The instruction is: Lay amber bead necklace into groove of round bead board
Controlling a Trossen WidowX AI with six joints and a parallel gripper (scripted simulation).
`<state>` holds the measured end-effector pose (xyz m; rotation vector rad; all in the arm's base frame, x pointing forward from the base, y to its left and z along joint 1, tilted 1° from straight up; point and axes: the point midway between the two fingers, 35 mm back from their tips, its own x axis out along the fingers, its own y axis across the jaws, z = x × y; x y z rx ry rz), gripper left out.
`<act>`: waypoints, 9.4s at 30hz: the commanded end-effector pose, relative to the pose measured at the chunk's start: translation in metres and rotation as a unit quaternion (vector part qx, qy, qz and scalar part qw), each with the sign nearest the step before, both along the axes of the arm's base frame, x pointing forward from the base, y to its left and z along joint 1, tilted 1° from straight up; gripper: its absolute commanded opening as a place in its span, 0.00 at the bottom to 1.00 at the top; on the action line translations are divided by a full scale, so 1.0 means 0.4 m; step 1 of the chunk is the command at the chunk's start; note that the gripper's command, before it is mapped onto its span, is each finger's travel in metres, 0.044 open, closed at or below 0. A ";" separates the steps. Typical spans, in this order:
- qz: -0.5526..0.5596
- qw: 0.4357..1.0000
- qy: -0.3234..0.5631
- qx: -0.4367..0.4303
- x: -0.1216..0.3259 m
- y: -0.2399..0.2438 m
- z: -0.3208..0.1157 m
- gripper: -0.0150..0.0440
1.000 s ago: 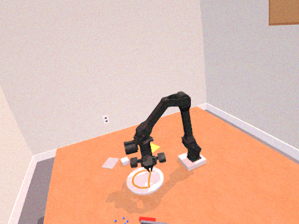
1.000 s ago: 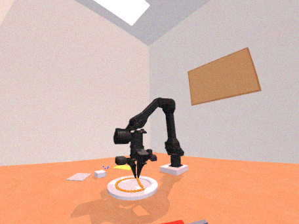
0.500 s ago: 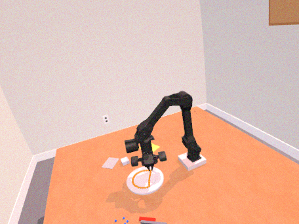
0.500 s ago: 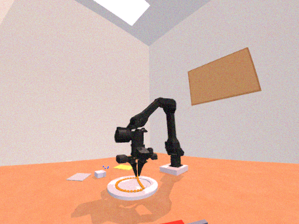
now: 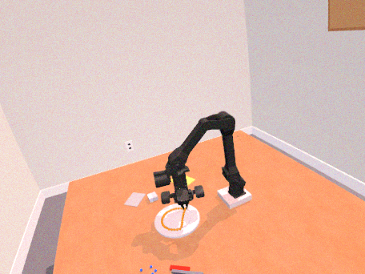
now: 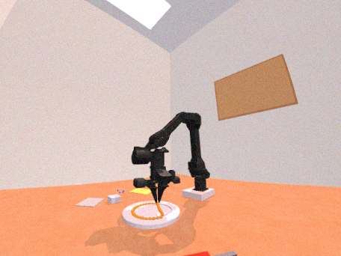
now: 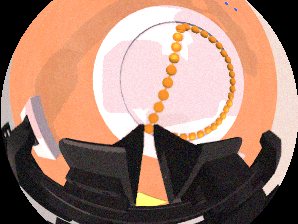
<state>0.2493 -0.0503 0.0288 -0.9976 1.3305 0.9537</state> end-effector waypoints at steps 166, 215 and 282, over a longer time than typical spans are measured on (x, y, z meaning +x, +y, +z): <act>-0.252 0.968 -0.005 0.011 0.138 0.249 0.004 0.74; 0.000 1.000 -0.003 0.004 0.125 0.221 0.056 0.46; -0.001 1.000 -0.003 0.004 0.126 0.221 0.016 0.25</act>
